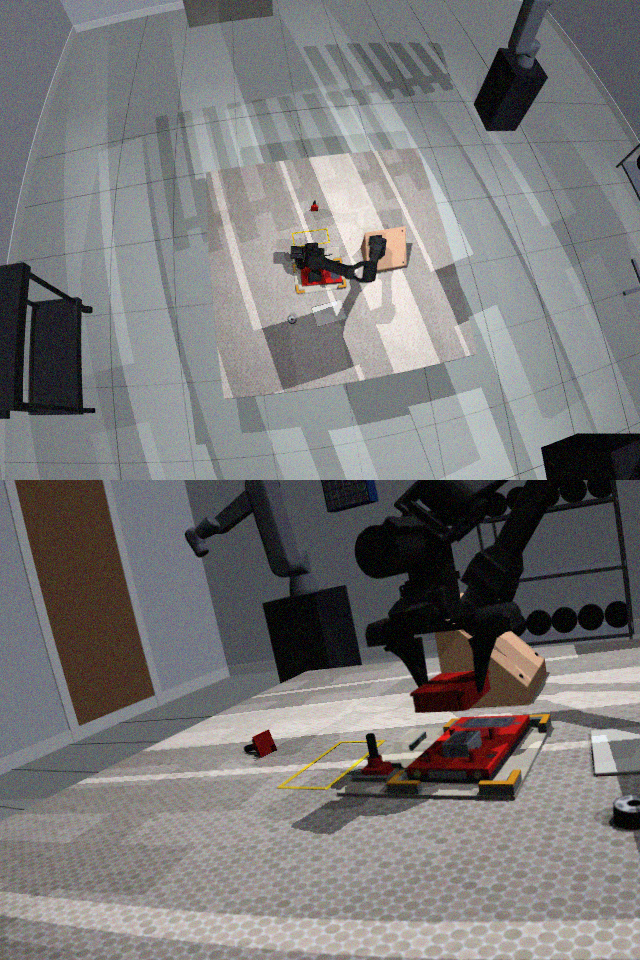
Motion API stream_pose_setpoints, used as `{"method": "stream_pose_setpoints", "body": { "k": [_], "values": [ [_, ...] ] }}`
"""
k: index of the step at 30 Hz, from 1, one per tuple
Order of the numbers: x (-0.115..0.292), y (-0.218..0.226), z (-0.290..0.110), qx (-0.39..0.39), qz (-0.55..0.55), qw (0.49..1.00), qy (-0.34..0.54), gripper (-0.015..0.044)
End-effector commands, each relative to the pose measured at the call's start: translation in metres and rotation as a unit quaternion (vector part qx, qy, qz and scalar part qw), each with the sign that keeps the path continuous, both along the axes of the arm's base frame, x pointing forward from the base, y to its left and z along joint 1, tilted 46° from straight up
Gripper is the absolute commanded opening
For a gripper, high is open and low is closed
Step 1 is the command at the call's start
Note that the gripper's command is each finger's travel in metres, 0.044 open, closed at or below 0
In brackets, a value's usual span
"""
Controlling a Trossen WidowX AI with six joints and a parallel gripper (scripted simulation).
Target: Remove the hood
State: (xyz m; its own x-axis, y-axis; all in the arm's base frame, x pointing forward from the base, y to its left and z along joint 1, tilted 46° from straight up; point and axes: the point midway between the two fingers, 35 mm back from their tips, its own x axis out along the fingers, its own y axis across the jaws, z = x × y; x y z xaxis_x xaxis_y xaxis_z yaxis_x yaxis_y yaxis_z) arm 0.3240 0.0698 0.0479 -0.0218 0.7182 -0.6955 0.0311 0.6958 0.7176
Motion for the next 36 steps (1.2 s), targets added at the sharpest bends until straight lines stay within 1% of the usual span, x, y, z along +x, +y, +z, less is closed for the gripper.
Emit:
{"method": "stream_pose_setpoints", "body": {
  "k": [1, 18, 36],
  "values": [
    [0.0, -0.002, -0.004, -0.001, 0.0, 1.0, 0.002, 0.0],
    [0.009, -0.078, -0.069, -0.015, -0.002, 1.0, -0.003, 0.0],
    [-0.014, -0.148, -0.138, -0.01, 0.002, 1.0, -0.007, 0.0]
  ]
}}
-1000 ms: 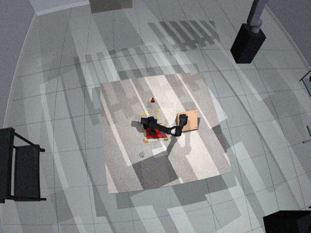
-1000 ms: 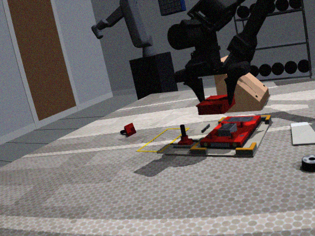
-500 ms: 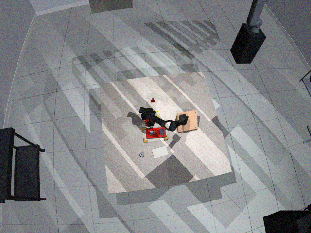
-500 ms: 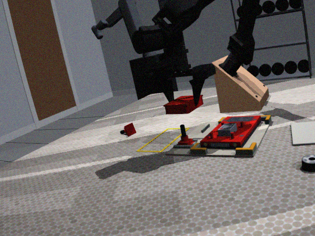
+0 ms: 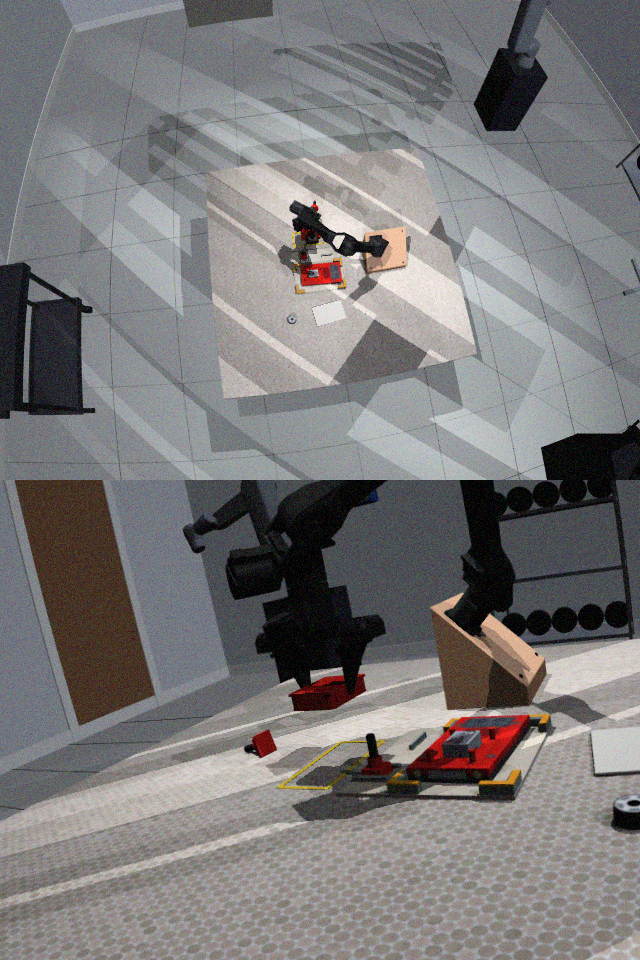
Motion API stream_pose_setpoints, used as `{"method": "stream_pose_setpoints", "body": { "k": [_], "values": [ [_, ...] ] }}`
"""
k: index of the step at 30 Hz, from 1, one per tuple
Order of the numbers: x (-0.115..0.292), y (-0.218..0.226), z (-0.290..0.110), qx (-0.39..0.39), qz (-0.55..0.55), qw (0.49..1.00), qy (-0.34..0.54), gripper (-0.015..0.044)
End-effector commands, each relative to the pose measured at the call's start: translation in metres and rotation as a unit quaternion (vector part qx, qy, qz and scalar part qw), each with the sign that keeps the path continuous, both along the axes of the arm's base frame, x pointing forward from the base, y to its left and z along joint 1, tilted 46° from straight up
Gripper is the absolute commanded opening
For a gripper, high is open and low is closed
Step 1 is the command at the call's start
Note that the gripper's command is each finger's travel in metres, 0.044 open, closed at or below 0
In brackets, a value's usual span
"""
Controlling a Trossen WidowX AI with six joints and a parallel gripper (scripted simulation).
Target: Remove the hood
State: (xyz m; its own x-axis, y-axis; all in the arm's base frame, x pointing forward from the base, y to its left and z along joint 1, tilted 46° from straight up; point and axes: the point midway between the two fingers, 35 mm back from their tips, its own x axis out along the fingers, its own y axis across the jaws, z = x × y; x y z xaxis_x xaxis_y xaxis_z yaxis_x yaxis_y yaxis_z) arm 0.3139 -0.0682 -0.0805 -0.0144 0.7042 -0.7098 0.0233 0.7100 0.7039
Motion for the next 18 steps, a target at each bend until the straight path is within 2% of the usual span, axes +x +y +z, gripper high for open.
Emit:
{"method": "stream_pose_setpoints", "body": {
  "k": [1, 18],
  "values": [
    [-0.0052, -0.0126, -0.0129, 0.0, 0.002, 1.0, -0.002, 0.0],
    [-0.0057, -0.008, -0.0223, 0.001, 0.003, 1.0, -0.003, 0.0]
  ]
}}
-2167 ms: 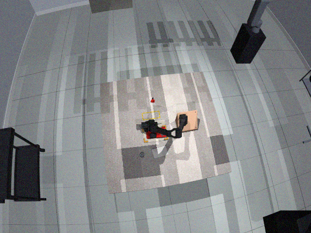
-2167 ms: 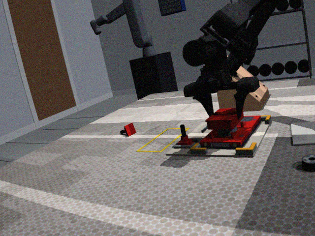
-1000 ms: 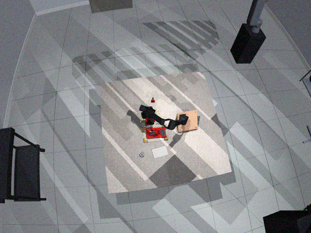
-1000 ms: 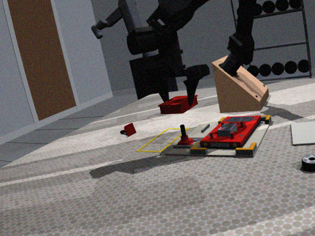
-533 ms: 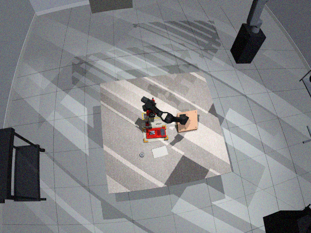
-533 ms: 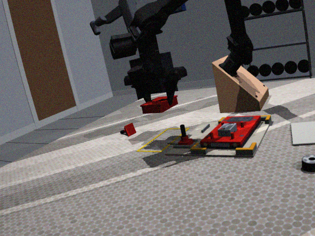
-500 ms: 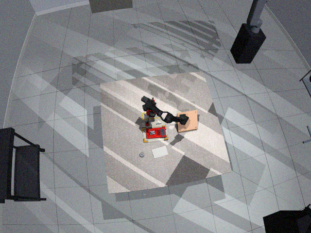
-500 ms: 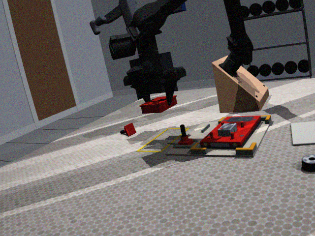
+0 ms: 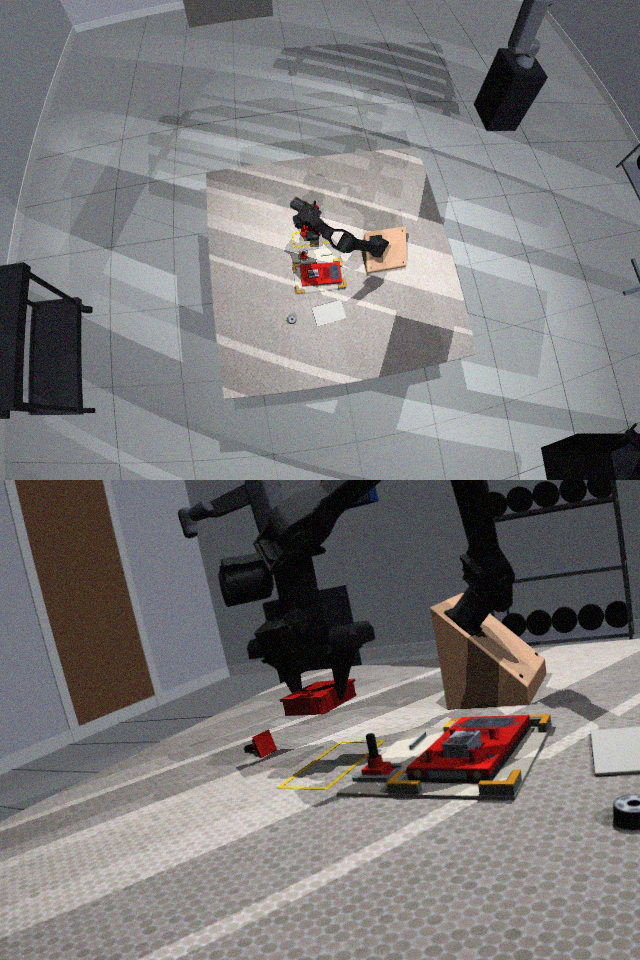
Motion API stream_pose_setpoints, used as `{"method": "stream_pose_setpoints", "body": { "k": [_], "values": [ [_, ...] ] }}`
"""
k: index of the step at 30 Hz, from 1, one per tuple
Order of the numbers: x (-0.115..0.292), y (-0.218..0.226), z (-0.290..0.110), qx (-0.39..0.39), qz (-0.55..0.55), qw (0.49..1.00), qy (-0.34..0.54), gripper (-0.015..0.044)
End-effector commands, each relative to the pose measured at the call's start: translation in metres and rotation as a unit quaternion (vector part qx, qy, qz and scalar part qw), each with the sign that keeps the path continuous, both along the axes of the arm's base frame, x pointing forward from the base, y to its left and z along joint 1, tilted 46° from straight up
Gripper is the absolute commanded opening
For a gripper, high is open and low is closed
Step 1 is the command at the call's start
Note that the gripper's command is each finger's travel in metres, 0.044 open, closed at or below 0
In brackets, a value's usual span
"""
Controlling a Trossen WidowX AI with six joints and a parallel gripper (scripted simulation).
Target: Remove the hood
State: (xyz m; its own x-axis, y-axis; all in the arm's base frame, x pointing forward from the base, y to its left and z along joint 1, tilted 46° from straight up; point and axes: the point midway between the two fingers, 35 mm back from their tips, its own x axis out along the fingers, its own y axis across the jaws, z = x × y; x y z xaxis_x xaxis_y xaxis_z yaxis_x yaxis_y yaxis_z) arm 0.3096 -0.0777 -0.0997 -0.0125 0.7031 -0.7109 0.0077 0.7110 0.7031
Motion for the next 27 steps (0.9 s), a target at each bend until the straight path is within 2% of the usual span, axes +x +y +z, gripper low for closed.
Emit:
{"method": "stream_pose_setpoints", "body": {
  "k": [1, 27],
  "values": [
    [-0.001, 0.002, -0.004, 0.001, -0.002, 1.0, 0.004, 0.0],
    [-0.001, 0.018, -0.02, 0.001, -0.002, 1.0, 0.003, 0.0]
  ]
}}
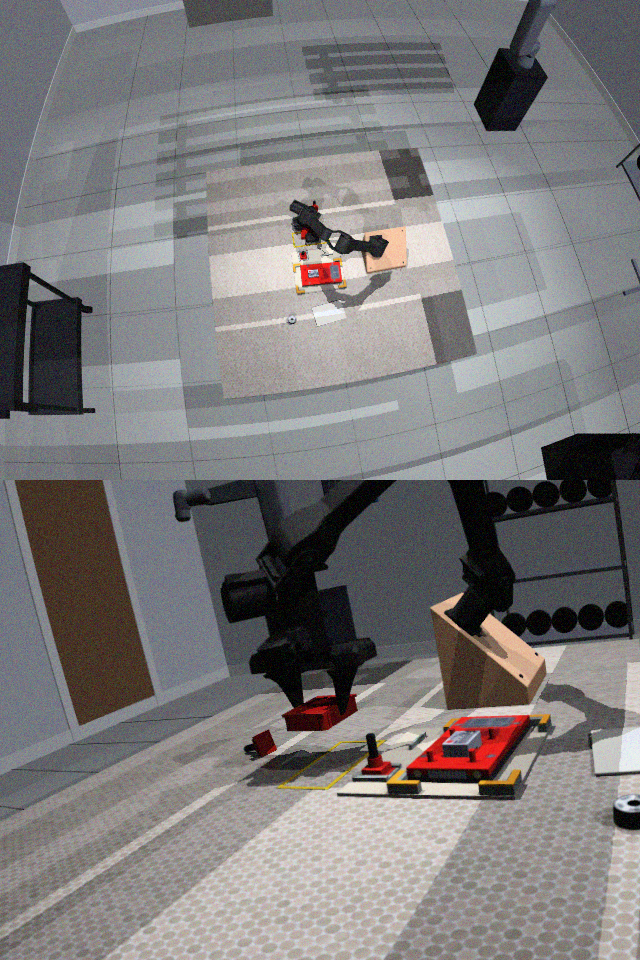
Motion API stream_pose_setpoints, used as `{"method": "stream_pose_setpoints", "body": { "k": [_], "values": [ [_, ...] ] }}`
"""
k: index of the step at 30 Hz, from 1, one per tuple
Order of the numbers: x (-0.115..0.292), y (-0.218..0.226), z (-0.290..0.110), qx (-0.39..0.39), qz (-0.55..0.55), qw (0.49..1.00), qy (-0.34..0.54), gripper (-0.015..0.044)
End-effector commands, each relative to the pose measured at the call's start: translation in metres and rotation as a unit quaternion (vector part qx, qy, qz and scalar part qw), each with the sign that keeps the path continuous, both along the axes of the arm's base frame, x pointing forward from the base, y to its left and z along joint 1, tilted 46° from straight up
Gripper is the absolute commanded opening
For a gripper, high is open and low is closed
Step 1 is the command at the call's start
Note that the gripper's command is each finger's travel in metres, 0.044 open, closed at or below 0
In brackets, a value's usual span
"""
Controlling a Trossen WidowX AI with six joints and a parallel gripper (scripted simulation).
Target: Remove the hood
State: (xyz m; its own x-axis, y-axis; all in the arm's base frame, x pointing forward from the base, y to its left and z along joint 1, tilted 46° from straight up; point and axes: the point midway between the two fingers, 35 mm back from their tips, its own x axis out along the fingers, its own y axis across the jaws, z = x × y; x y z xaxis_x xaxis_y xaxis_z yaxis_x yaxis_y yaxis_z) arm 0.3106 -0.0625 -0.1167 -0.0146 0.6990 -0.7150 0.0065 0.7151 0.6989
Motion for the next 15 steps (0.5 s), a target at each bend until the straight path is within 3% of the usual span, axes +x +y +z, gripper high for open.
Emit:
{"method": "stream_pose_setpoints", "body": {
  "k": [1, 15],
  "values": [
    [-0.0017, 0.003, -0.0033, 0.004, -0.004, 1.0, 0.003, 0.0],
    [-0.002, 0.0116, -0.0116, 0.005, -0.004, 1.0, 0.003, 0.0]
  ]
}}
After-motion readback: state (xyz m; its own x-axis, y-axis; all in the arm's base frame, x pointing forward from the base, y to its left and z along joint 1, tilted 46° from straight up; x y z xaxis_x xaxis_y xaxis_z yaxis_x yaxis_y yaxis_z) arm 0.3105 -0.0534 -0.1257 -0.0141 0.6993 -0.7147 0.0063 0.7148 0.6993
